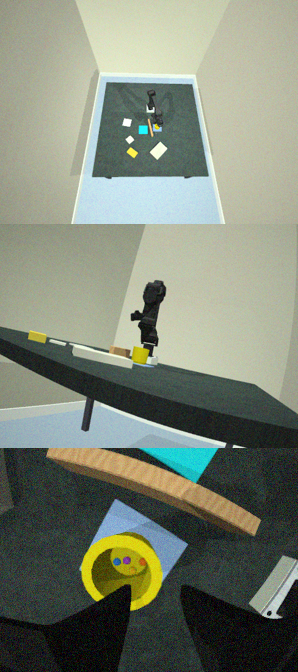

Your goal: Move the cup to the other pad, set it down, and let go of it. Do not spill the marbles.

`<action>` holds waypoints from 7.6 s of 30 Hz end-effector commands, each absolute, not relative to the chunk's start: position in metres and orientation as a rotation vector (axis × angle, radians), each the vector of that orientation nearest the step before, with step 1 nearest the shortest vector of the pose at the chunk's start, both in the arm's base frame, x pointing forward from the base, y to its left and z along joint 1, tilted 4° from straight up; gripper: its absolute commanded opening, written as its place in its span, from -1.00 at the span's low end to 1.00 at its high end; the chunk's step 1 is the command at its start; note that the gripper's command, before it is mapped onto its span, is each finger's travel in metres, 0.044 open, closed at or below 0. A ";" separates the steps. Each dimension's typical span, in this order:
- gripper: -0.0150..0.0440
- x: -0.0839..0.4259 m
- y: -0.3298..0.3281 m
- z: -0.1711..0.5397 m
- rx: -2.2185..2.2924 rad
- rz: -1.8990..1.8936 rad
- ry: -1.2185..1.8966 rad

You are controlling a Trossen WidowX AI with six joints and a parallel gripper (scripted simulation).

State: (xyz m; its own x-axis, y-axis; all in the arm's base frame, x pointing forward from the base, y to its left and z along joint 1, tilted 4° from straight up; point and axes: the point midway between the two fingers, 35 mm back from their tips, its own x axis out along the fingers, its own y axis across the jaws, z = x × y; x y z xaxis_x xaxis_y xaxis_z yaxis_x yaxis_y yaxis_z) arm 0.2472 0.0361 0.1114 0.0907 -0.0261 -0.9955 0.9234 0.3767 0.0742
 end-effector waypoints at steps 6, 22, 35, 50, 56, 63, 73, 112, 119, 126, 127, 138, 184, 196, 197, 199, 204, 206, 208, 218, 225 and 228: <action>0.07 0.248 0.036 0.101 0.931 -0.899 1.277; 0.07 0.251 0.035 0.075 0.931 -0.899 1.277; 0.07 0.250 0.035 0.054 0.931 -0.899 1.277; -0.09 0.250 0.035 0.050 0.935 -0.898 1.279; -0.22 0.250 0.035 0.050 0.935 -0.898 1.279; -0.38 0.250 0.035 0.050 0.935 -0.898 1.279; -0.49 0.251 0.036 0.060 0.934 -0.898 1.278; -0.49 0.248 0.040 0.124 0.932 -0.894 1.281; -0.49 0.249 0.035 0.124 0.931 -0.895 1.280; -0.49 0.249 0.022 0.125 0.931 -0.897 1.278; -0.49 0.249 0.020 0.125 0.930 -0.897 1.278; -0.49 0.251 0.001 0.126 0.929 -0.900 1.276; -0.49 0.253 -0.083 0.132 0.923 -0.905 1.271; -0.49 0.252 -0.107 0.134 0.922 -0.906 1.270; -0.49 0.252 -0.109 0.134 0.921 -0.906 1.270; -0.49 0.252 -0.113 0.134 0.921 -0.906 1.270; -0.49 0.252 -0.123 0.135 0.920 -0.907 1.269; -0.49 0.252 -0.128 0.136 0.920 -0.907 1.269; -0.49 0.251 -0.132 0.136 0.920 -0.907 1.269; -0.49 0.251 -0.142 0.134 0.919 -0.908 1.268; -0.49 0.252 -0.144 0.125 0.919 -0.908 1.268; -0.49 0.252 -0.144 0.121 0.919 -0.908 1.268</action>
